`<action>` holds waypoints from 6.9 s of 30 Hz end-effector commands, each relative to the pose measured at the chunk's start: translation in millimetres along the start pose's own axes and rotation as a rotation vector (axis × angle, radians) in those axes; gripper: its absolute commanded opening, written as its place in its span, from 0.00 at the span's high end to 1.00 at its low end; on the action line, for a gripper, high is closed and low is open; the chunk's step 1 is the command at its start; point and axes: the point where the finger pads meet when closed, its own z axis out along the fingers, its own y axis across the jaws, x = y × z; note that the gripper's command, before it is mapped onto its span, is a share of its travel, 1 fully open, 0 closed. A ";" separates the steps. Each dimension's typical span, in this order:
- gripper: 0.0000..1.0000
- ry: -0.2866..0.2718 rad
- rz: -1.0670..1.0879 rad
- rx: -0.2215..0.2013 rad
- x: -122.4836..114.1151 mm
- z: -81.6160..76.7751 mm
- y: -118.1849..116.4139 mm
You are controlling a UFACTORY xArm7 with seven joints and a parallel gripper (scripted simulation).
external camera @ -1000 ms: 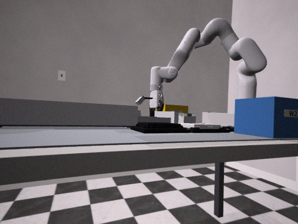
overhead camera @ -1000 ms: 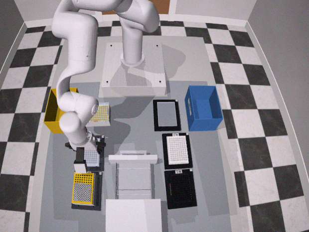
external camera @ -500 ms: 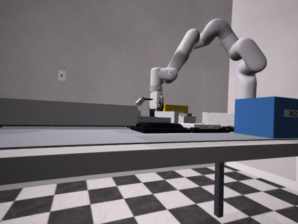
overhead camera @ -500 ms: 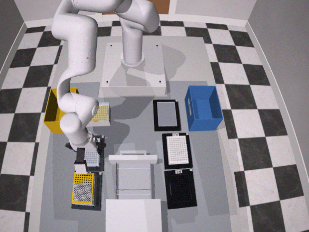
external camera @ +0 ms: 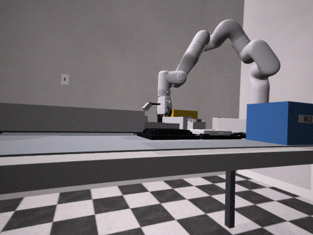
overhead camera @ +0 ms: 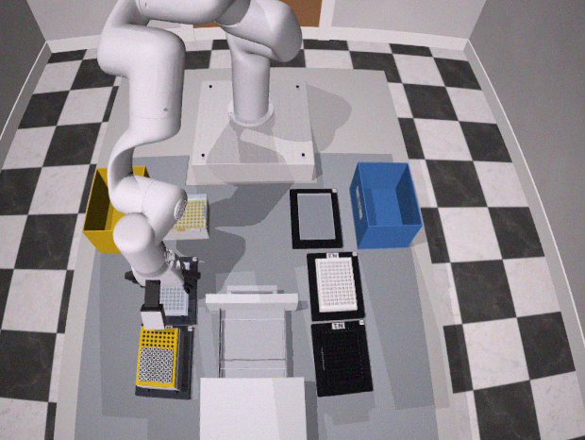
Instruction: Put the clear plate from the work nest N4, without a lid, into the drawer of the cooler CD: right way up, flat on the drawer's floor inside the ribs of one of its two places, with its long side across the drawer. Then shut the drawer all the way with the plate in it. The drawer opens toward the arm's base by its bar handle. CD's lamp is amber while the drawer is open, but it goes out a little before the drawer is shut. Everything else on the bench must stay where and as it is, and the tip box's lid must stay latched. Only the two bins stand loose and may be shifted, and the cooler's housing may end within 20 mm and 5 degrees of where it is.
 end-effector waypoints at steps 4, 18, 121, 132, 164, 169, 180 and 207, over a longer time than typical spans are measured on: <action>1.00 0.005 0.000 -0.002 1.9 -2.3 0.9; 1.00 0.005 0.000 -0.002 1.9 -2.3 0.8; 1.00 0.005 0.000 -0.002 1.7 -72.4 0.8; 1.00 0.005 0.000 -0.002 1.7 -87.4 0.8; 1.00 0.005 0.000 -0.002 1.6 -130.4 0.7; 1.00 0.005 0.000 -0.002 1.6 -130.5 0.7; 1.00 0.005 -0.267 -0.003 13.1 -130.5 -17.3; 1.00 0.004 -1.100 -0.004 49.1 -130.6 -73.6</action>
